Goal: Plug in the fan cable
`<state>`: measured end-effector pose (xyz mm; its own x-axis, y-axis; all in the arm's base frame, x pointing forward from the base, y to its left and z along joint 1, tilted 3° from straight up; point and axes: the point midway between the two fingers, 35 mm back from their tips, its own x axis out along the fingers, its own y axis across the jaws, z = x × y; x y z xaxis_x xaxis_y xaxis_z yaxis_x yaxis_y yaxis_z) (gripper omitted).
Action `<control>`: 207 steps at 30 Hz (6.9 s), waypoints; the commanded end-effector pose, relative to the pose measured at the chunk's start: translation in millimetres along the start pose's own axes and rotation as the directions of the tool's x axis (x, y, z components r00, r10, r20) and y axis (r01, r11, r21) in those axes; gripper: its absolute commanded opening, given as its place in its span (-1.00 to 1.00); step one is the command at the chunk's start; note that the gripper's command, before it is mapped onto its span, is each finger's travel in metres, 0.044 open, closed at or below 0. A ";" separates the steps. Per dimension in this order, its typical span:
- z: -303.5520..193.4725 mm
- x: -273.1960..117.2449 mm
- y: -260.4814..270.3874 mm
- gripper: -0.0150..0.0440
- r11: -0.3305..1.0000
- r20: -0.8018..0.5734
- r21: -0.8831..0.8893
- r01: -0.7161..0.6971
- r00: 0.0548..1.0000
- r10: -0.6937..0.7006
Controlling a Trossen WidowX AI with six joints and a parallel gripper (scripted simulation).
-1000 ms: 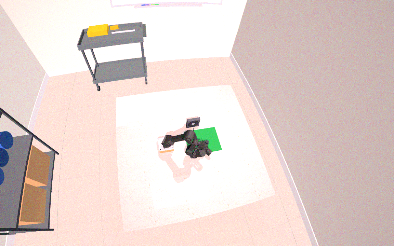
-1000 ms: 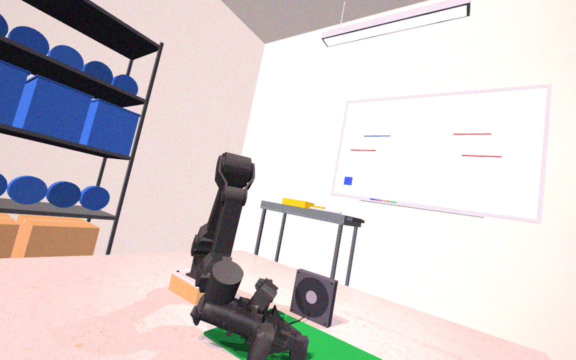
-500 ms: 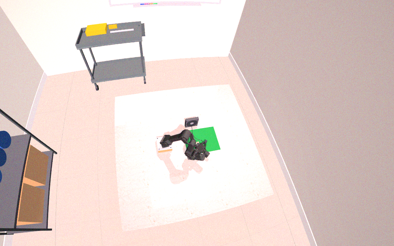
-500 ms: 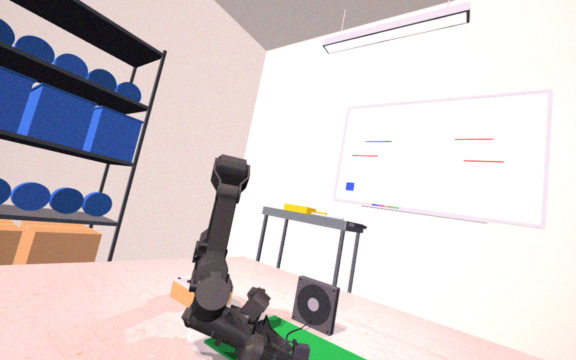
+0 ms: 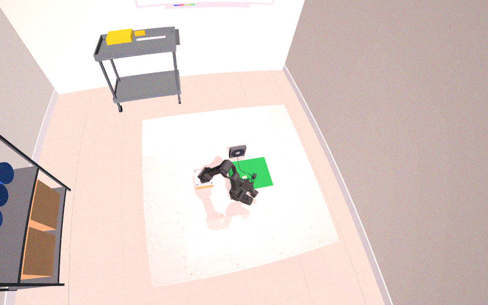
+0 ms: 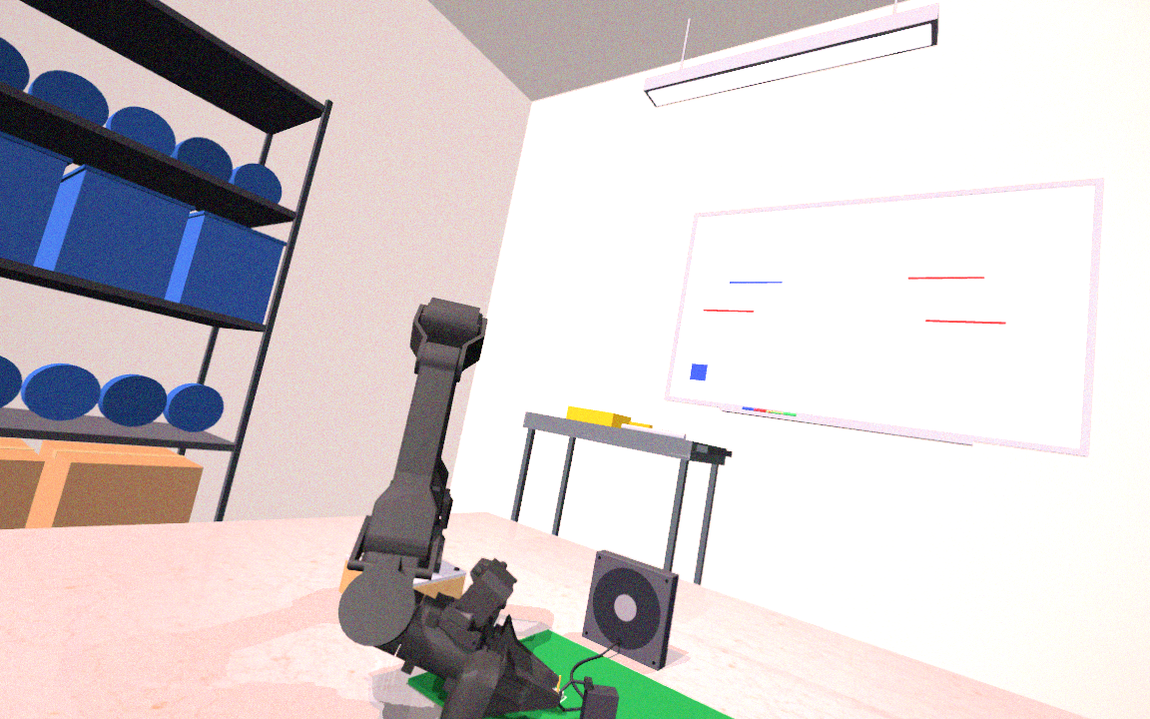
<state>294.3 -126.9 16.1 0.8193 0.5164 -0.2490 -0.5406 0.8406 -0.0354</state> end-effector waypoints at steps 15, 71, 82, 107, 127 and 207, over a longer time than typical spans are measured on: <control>28.0 -38.5 5.8 -0.02 1.000 0.040 -0.011 0.010 0.999 -0.009; 69.0 -20.2 13.1 1.00 0.977 -0.828 0.205 0.057 0.542 0.142; 94.4 -27.7 12.2 1.00 0.982 -0.933 0.096 0.160 0.360 0.033; 129.7 -4.6 7.5 1.00 0.321 -0.958 0.267 0.909 0.288 -0.019; 162.8 28.5 8.5 1.00 -0.830 -0.959 0.184 0.527 0.282 -0.034; 29.5 82.0 5.4 1.00 -0.999 -0.959 0.044 0.015 0.280 -0.038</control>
<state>364.3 -74.5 28.1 0.0699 -0.0410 -0.9967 0.5576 -0.8269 0.0731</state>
